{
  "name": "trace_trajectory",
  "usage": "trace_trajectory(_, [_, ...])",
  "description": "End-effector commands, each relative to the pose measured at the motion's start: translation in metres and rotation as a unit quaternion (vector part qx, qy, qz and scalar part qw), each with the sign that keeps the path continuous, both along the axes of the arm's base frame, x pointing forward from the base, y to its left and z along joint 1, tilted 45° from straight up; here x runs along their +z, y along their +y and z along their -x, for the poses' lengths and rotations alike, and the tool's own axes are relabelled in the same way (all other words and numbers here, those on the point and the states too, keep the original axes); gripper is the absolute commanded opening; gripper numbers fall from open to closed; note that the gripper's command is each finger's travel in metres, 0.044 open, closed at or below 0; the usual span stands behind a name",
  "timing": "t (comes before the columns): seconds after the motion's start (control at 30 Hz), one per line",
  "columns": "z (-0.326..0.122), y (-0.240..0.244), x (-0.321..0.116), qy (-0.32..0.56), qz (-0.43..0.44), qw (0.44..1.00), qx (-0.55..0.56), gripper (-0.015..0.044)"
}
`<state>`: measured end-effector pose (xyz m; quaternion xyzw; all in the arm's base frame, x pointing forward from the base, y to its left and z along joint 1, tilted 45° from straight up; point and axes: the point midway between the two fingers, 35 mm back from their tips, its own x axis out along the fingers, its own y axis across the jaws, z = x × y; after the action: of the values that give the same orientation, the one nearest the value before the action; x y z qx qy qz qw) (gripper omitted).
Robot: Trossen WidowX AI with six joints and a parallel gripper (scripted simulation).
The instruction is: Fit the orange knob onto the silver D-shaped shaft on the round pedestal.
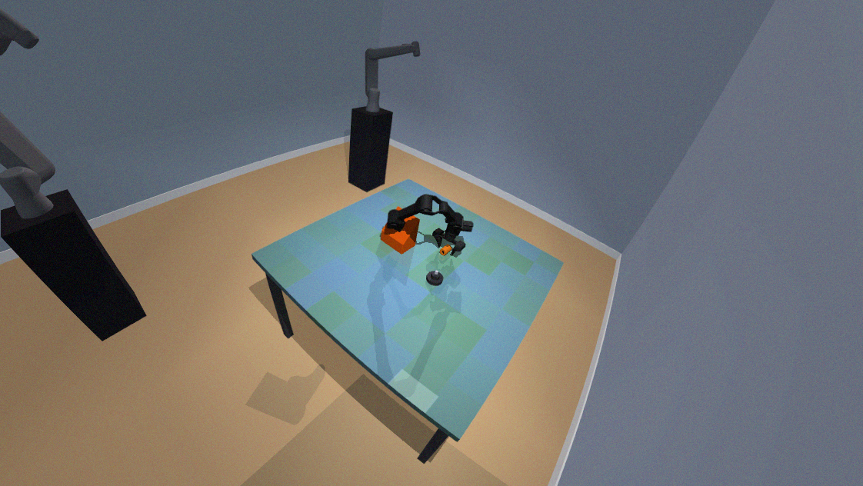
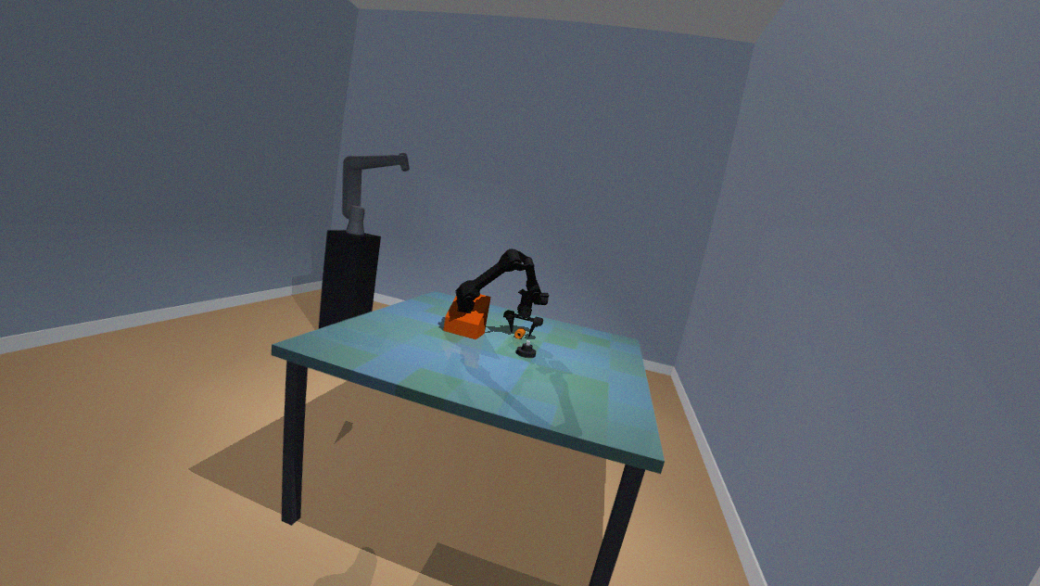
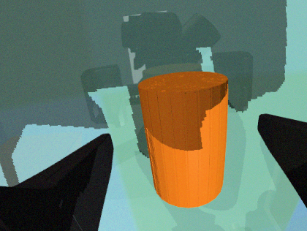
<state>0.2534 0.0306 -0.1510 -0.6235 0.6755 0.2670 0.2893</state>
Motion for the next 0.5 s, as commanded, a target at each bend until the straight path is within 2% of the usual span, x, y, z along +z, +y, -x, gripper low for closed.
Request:
trace_trajectory(0.0, [0.000,0.000,0.000,0.000,0.000,1.000,-0.001,0.0440])
trace_trajectory(0.1, [0.000,0.002,0.002,0.000,0.000,1.000,-0.001,0.0440])
trace_trajectory(0.23, [-0.003,0.040,0.041,0.000,-0.002,1.000,0.000,0.0440])
trace_trajectory(0.47, [-0.003,0.042,0.043,0.000,-0.002,1.000,0.000,0.0440])
